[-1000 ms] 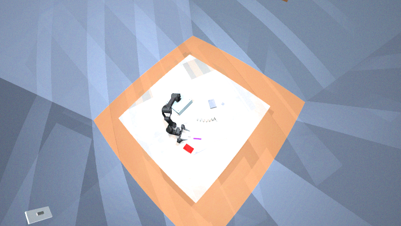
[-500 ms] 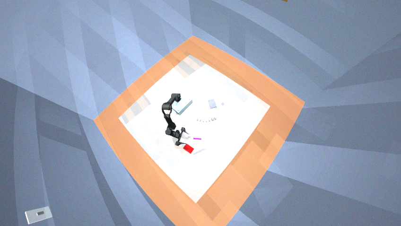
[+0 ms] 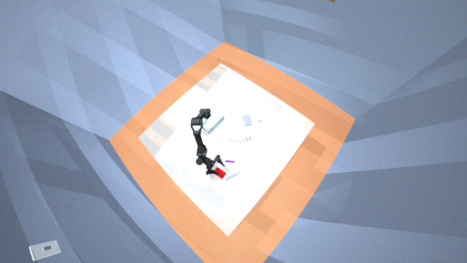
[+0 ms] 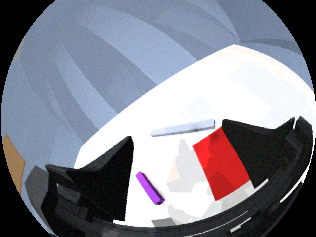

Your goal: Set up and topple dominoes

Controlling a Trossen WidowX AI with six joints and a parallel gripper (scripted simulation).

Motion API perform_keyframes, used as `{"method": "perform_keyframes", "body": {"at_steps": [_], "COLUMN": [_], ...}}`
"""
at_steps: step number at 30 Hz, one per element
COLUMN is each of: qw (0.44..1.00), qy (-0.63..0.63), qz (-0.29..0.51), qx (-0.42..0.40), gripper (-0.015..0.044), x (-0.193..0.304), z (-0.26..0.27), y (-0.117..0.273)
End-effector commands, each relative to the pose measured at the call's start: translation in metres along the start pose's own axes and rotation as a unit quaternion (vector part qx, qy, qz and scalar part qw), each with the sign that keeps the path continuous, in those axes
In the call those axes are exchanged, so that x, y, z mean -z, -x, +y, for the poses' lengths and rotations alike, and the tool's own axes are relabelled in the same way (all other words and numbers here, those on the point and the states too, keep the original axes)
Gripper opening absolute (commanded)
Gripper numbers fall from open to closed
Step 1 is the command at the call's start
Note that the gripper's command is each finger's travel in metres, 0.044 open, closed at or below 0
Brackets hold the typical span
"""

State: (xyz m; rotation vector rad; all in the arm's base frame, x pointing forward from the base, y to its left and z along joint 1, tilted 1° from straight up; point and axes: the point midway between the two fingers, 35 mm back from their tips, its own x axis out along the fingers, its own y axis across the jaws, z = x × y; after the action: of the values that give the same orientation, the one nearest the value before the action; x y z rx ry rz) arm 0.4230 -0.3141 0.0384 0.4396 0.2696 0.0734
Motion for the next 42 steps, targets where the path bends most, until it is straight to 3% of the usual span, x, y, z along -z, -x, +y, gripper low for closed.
{"method": "perform_keyframes", "body": {"at_steps": [1, 11, 23, 35, 42], "qw": [0.956, 0.898, 0.805, 0.738, 0.738], "qy": [-0.183, -0.251, -0.289, -0.297, -0.297], "qz": [0.128, 0.213, 0.319, 0.392, 0.392], "qx": [0.188, 0.291, 0.409, 0.462, 0.462], "gripper": [0.0440, 0.0440, 0.0440, 0.0440, 0.0440], "x": [-0.015, -0.006, 0.006, 0.016, 0.016], "z": [0.002, 0.022, 0.060, 0.087, 0.087], "y": [-0.026, -0.019, 0.018, 0.053, 0.053]}}
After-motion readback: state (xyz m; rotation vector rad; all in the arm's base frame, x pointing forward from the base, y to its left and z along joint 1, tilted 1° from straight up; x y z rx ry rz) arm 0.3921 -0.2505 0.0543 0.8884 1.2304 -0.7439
